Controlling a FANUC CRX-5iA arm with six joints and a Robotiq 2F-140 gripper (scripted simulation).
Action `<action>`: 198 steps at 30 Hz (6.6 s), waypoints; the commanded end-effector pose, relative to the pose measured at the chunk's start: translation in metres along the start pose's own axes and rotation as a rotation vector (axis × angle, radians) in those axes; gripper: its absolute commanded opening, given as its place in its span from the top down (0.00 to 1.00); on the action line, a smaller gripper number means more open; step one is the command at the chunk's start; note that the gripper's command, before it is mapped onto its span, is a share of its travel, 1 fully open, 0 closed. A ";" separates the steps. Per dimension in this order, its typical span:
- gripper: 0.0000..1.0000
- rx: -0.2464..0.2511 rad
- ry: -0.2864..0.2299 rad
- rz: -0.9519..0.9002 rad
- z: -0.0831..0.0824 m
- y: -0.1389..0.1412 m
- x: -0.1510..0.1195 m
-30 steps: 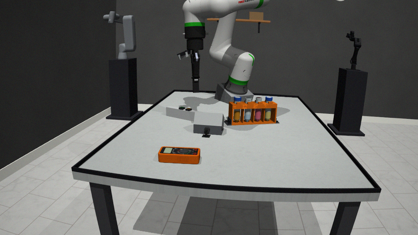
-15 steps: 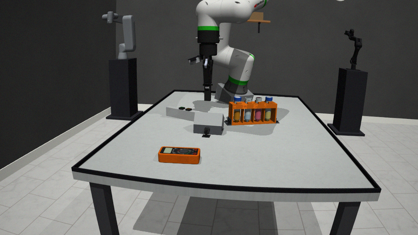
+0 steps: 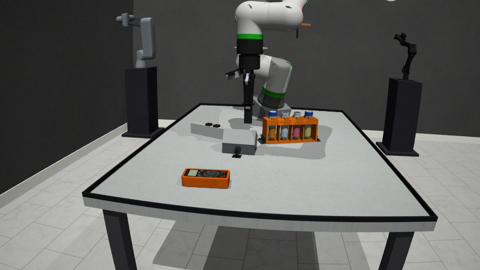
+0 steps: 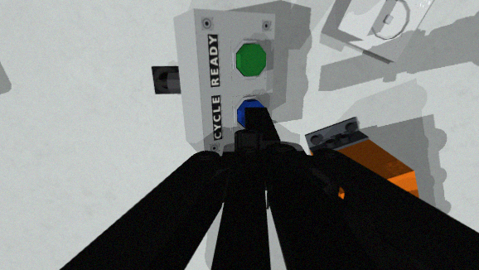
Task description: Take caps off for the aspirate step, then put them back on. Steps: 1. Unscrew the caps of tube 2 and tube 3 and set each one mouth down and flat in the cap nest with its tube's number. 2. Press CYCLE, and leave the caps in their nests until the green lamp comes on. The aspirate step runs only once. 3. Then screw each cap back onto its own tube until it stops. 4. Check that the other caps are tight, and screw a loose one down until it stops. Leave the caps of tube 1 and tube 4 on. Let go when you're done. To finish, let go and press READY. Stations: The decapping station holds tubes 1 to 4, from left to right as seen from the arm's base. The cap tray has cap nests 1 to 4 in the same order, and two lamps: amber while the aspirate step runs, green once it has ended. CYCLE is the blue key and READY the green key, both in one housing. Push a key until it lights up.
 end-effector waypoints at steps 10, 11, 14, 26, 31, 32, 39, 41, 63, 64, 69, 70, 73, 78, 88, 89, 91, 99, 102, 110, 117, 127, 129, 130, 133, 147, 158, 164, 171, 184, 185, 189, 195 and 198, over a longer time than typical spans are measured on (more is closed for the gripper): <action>0.90 0.002 0.000 0.000 0.016 0.000 0.000; 0.90 0.002 0.000 0.000 0.016 0.000 0.000; 0.90 0.002 0.000 0.000 0.016 0.000 0.000; 0.90 0.002 0.000 0.000 0.019 0.000 0.000; 0.90 0.002 0.000 0.000 0.021 0.000 0.000; 0.90 0.002 0.000 0.000 0.021 0.000 0.000; 0.90 0.002 0.000 0.000 0.023 0.000 0.000; 0.90 0.002 0.000 0.000 0.023 0.000 0.000; 0.90 0.002 0.000 0.000 0.020 0.000 0.000; 0.90 0.002 0.000 0.000 0.017 0.000 0.000; 0.90 0.002 0.000 0.000 0.002 0.000 0.000; 0.90 0.002 0.000 0.000 -0.001 0.000 0.000; 0.90 0.002 0.000 0.000 -0.002 0.000 0.000; 0.00 0.002 0.001 -0.084 -0.001 0.004 0.007; 0.00 0.001 0.003 -0.554 0.004 0.028 0.050; 0.00 0.001 0.003 -0.554 0.004 0.028 0.050; 0.00 0.001 0.001 -0.658 0.005 0.032 0.057; 0.00 0.000 0.004 -1.023 0.010 0.051 0.090; 0.00 -0.001 0.004 -1.155 0.011 0.058 0.103; 0.00 0.001 0.002 -1.188 0.017 0.081 0.144; 0.00 0.001 0.002 -1.188 0.022 0.104 0.186; 0.00 0.001 0.002 -1.188 0.022 0.104 0.185; 0.00 0.001 0.002 -1.188 0.022 0.104 0.185; 0.00 0.001 0.002 -1.188 0.022 0.104 0.185; 0.00 0.001 0.002 -1.188 0.022 0.104 0.185; 0.00 0.001 0.002 -1.188 0.022 0.104 0.185; 0.00 0.001 0.002 -1.188 0.022 0.104 0.185; 0.00 0.001 0.002 -1.188 0.022 0.104 0.185; 0.00 0.001 0.002 -1.188 0.022 0.104 0.185; 0.00 0.001 0.002 -1.188 0.022 0.104 0.185; 0.00 0.001 0.002 -1.188 0.022 0.104 0.185; 0.00 0.001 0.002 -1.188 0.022 0.104 0.185; 0.00 0.001 0.002 -1.188 0.022 0.104 0.185; 0.00 0.001 0.002 -1.188 0.022 0.104 0.185</action>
Point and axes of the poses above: the point where the finger pads meet when closed, its own z axis out along the fingers, its own y axis across the jaws, x = y × z, the point moved 8 cm from there along -z, back along the fingers, and after that the axes turned 3 degrees about z, right-handed, at the moved point
